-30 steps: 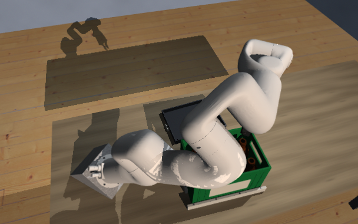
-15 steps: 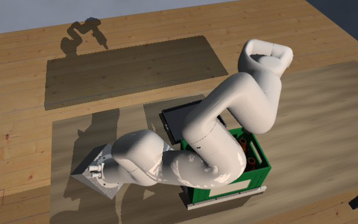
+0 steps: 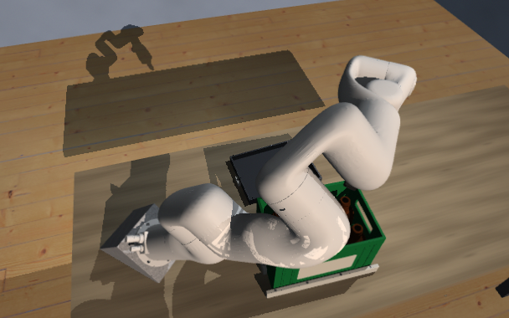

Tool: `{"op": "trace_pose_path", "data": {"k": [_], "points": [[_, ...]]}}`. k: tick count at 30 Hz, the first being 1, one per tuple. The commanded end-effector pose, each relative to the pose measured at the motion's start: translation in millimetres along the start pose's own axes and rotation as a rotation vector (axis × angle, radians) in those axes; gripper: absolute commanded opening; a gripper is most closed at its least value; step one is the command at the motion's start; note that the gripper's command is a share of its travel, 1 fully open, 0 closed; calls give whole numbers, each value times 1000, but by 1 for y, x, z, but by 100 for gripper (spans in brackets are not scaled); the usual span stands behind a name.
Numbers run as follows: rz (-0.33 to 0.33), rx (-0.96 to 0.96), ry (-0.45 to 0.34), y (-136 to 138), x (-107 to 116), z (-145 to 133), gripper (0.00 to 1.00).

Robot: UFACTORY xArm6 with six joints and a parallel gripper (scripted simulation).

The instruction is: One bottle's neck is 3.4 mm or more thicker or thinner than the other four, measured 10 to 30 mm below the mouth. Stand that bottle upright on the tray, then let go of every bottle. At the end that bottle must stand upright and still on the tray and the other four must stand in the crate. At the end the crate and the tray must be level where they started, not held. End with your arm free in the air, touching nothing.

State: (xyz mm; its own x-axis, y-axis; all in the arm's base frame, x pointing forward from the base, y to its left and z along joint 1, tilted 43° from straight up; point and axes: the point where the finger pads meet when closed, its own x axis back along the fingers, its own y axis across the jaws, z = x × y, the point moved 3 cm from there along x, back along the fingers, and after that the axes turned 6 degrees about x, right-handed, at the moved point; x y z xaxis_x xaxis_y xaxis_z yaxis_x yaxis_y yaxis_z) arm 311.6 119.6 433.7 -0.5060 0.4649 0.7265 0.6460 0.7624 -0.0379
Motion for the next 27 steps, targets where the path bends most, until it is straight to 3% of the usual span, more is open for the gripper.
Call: {"op": "trace_pose_path", "data": {"k": [1, 7, 11, 19, 21, 23, 27], "points": [[-2, -1, -1, 0, 1, 0, 0], [-18, 11, -11, 2, 1, -2, 0], [-69, 50, -45, 10, 1, -9, 0], [-288, 241, -221, 47, 11, -40, 0], [-288, 241, -221, 47, 11, -40, 0], [-372, 326, -303, 63, 20, -52, 0], [-458, 421, -396, 80, 33, -64, 0]]}}
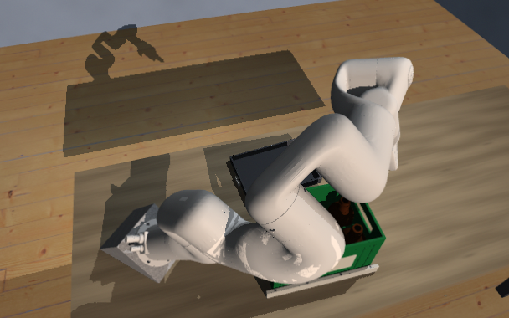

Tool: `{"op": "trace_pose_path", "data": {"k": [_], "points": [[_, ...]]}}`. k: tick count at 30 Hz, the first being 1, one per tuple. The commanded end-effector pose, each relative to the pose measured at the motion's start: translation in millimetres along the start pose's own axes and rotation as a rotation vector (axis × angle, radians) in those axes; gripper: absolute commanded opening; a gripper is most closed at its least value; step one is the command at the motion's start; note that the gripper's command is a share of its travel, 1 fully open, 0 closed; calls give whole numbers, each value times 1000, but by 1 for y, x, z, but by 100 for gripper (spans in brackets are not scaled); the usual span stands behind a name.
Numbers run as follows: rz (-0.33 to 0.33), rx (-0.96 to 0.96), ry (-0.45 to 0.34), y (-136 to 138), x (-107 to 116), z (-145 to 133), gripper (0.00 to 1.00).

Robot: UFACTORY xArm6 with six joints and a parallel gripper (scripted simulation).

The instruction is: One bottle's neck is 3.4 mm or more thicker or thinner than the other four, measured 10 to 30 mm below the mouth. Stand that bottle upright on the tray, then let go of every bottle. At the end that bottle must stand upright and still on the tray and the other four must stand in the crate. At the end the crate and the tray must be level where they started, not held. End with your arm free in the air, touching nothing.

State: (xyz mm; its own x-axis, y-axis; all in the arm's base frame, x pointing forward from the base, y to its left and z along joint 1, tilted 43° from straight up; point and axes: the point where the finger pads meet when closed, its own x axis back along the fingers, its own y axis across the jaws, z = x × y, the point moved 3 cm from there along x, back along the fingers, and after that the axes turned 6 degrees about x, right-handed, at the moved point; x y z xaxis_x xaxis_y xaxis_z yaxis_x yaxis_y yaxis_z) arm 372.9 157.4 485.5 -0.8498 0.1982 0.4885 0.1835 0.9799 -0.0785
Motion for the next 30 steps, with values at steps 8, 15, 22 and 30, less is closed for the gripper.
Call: {"op": "trace_pose_path", "data": {"k": [8, 15, 22, 30], "points": [[-241, 305, -281, 44, 15, -57, 0], [-346, 482, -443, 70, 35, -82, 0], [-451, 700, -645, 101, 69, -103, 0], [-535, 928, -858, 131, 110, -114, 0]]}}
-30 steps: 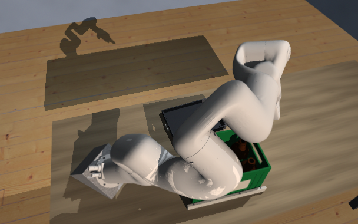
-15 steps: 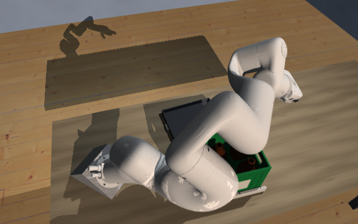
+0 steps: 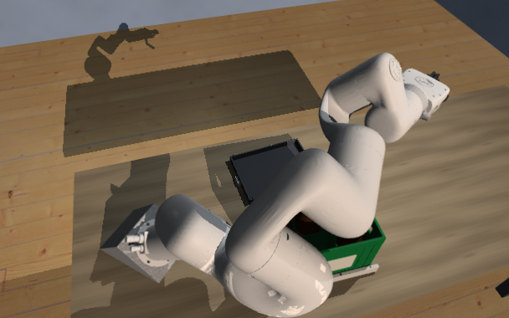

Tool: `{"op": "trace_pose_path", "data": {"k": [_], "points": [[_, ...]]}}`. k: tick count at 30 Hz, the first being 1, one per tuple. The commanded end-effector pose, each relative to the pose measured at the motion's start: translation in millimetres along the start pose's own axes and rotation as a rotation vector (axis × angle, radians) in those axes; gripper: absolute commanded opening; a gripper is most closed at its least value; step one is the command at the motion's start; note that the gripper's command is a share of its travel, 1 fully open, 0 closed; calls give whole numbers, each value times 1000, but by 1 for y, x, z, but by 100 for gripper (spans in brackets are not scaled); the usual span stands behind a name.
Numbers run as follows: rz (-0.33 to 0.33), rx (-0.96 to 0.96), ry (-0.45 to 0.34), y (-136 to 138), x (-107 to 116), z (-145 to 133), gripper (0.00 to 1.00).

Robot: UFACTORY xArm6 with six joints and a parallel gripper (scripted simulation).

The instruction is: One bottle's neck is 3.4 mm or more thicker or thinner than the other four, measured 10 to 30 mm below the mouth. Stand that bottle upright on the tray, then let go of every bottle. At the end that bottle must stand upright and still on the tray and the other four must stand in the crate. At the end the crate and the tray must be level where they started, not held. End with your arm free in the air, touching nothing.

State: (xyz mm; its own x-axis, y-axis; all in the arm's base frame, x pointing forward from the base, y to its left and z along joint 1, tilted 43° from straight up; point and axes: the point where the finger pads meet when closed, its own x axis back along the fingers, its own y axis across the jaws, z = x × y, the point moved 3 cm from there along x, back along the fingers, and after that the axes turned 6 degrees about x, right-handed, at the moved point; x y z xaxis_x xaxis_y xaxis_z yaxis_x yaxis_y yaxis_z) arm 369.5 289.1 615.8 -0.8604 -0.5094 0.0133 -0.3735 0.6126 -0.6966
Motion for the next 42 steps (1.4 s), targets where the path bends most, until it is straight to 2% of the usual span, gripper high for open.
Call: {"op": "trace_pose_path", "data": {"k": [1, 13, 15, 16, 18, 23, 30, 32, 33, 35, 42], "points": [[-48, 123, -105, 6, 1, -26, 0], [-165, 546, -417, 44, 29, -97, 0], [-165, 546, -417, 44, 29, -97, 0], [-187, 645, -488, 55, 38, -110, 0], [-196, 685, -516, 60, 42, -115, 0], [-231, 868, -645, 82, 63, -133, 0], [-272, 1124, -823, 116, 95, -148, 0], [-272, 1124, -823, 116, 95, -148, 0], [-287, 1224, -892, 129, 109, -150, 0], [-293, 1265, -920, 135, 115, -151, 0], [-328, 1523, -1099, 168, 150, -146, 0]]}}
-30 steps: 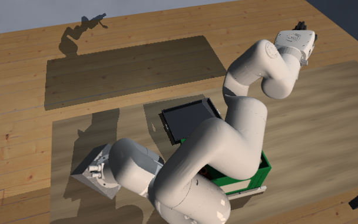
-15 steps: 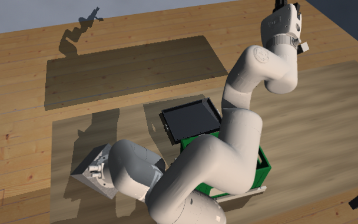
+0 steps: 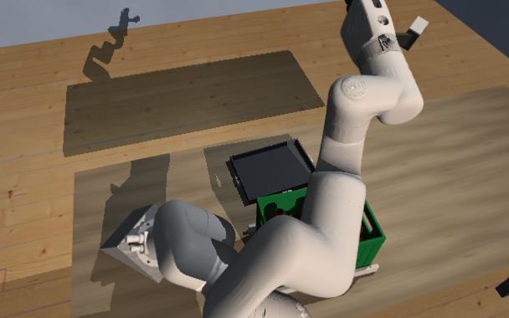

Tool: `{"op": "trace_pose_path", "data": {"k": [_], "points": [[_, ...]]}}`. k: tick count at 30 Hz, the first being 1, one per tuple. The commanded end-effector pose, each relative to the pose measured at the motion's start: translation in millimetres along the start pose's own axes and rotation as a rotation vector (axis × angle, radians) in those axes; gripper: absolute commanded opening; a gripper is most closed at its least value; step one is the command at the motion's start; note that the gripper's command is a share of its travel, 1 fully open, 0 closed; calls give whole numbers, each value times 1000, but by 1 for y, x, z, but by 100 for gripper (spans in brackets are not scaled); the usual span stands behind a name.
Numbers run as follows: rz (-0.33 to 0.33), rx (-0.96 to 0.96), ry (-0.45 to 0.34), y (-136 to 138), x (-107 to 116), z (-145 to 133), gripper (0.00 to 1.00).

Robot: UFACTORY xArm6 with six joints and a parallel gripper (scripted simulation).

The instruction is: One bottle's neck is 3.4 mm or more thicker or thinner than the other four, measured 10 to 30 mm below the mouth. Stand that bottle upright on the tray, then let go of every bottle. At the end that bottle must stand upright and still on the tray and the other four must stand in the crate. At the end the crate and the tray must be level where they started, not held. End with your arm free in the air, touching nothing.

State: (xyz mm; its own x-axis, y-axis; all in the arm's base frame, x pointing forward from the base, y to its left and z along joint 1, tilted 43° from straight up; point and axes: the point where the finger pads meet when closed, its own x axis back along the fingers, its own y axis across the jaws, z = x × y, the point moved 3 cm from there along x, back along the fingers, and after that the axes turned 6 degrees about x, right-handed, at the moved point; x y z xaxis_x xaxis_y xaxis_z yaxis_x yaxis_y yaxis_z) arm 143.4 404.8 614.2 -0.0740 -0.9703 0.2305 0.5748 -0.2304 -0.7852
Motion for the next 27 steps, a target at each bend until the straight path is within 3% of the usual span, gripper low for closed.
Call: {"op": "trace_pose_path", "data": {"k": [1, 5, 7, 8, 22, 24, 25, 27], "points": [[-27, 137, -93, -2, 0, -25, 0], [-54, 285, -189, 3, 3, -53, 0], [-54, 285, -189, 3, 3, -53, 0], [-73, 386, -255, 8, 6, -71, 0], [-168, 855, -592, 55, 35, -148, 0], [-168, 855, -592, 55, 35, -148, 0], [-190, 949, -667, 69, 44, -161, 0], [-199, 986, -698, 75, 49, -166, 0]]}}
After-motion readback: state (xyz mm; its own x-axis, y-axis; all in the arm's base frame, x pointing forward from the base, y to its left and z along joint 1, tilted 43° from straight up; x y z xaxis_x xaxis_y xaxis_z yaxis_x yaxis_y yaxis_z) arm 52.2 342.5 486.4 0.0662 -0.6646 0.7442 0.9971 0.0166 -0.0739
